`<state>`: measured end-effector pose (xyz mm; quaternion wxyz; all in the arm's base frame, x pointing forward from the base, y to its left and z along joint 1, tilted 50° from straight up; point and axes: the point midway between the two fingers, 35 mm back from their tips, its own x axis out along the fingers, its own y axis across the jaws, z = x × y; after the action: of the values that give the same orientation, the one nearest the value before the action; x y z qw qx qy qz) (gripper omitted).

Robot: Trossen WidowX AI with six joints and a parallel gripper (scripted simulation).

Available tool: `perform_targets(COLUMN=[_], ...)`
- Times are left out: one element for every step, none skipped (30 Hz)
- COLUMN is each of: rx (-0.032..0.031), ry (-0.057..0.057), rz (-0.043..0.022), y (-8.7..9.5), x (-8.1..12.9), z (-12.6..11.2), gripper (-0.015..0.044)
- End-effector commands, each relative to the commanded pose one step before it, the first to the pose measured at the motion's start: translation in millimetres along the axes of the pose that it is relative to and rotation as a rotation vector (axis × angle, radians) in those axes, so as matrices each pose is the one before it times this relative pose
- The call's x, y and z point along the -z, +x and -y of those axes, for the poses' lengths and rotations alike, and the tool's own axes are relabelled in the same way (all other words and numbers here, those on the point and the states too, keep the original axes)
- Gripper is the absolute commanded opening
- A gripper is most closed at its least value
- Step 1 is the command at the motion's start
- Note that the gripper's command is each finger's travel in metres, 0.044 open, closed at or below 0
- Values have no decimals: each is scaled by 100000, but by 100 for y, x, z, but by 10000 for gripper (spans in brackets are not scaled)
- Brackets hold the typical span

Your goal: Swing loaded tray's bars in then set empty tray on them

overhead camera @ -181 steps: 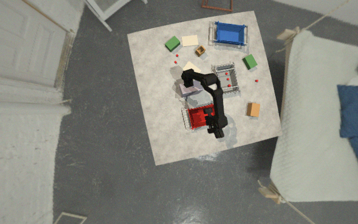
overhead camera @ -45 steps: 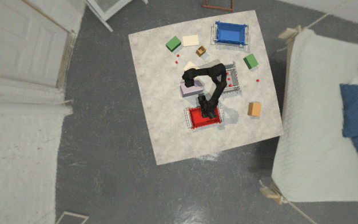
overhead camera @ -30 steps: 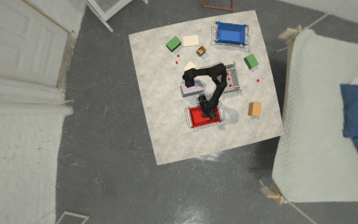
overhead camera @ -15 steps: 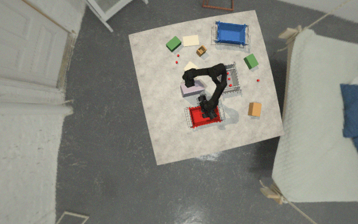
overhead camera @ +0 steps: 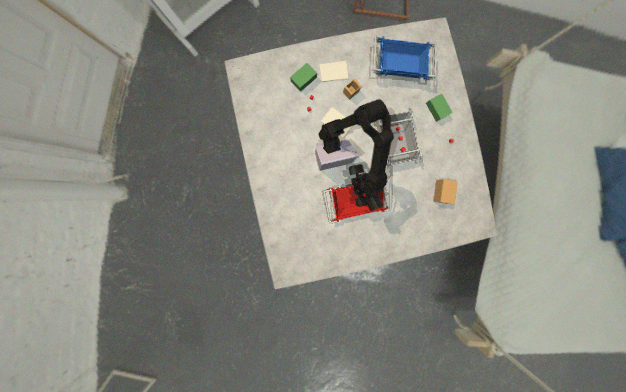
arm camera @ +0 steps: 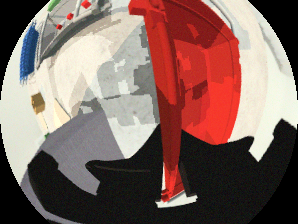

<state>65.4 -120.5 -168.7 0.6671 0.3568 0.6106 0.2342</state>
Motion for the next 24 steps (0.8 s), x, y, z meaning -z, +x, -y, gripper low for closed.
perform_targets(rx=[2131, 0, 0, 0, 0, 0, 0, 0, 0, 0, 0, 4, 9, 13, 17, 21, 24, 26, 25, 25, 25, 24, 24, 24], ry=[-716, 0, 0, 0, 0, 0, 0, 0, 0, 0, 0, -1, -2, -3, -4, -5, -6, -6, -6, -6, -6, -6, -6, -6], rz=[-38, 0, 0, 0, 0, 0, 0, 0, 0, 0, 0, 1, 2, 3, 4, 4, 5, 5, 5, 5, 5, 5, 5, 5], y=[-1790, 0, 0, 0, 0, 0, 0, 0, 0, 0, 0, -37, -73, -108, -145, -181, -213, -227, -229, -230, -230, -231, -231, -232], x=[46, 0, 0, 0, 0, 0, 0, 0, 0, 0, 0, -22, -43, -64, -84, -105, -122, -129, -128, -127, -126, -125, -124, -123], z=[313, 0, 0, 0, 0, 0, 0, 0, 0, 0, 0, 56, 108, 161, 213, 264, 306, 321, 319, 316, 312, 308, 304, 300], gripper=[0, 0, 0, 0, 0, 0, 0, 0, 0, 0, 0, 0, 0, 0, 0, 0, 0, 0, 0, 0, 0, 0, 0, 0])
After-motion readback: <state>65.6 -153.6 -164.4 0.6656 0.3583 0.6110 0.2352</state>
